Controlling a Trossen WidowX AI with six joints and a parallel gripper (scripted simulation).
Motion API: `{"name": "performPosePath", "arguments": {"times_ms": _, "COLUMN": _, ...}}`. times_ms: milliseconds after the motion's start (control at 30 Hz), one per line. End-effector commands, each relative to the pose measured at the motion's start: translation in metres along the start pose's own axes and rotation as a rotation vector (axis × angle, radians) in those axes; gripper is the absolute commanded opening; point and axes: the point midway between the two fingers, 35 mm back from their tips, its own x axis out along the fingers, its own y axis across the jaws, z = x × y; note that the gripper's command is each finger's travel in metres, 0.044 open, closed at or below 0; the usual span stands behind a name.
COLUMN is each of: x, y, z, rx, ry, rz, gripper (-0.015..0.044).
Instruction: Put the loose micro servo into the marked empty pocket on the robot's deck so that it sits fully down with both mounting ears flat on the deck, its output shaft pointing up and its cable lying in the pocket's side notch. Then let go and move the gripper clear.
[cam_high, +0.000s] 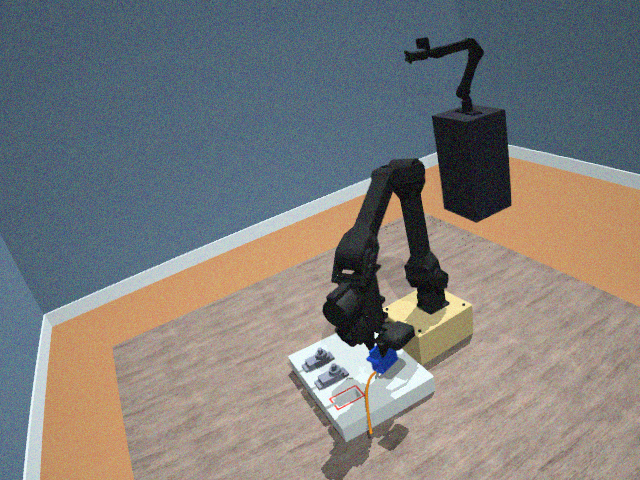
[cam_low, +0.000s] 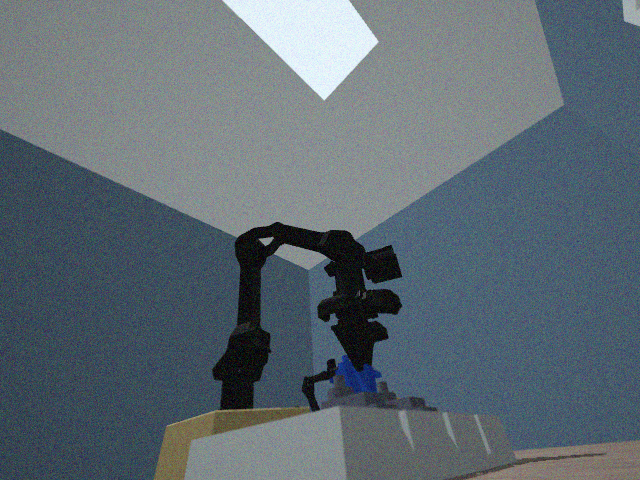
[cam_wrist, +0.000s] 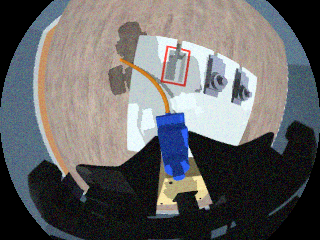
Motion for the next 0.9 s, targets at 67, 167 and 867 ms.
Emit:
{"name": "performPosePath", "arguments": {"times_ms": 67, "x": 0.000, "y": 0.000, "z": 0.001, "rx": 0.193, "ry": -0.003, "rz": 0.000, "gripper": 0.0000}}
{"name": "performPosePath", "arguments": {"times_ms": 167, "x": 0.000, "y": 0.000, "z": 0.001, "rx": 0.290, "ry": -0.003, "rz": 0.000, "gripper": 0.0000}}
{"name": "performPosePath", "arguments": {"times_ms": 867, "x": -0.002, "y": -0.017, "z": 0.052, "rx": 0.313, "ry": -0.008, "rz": -0.001, "gripper": 0.0000}}
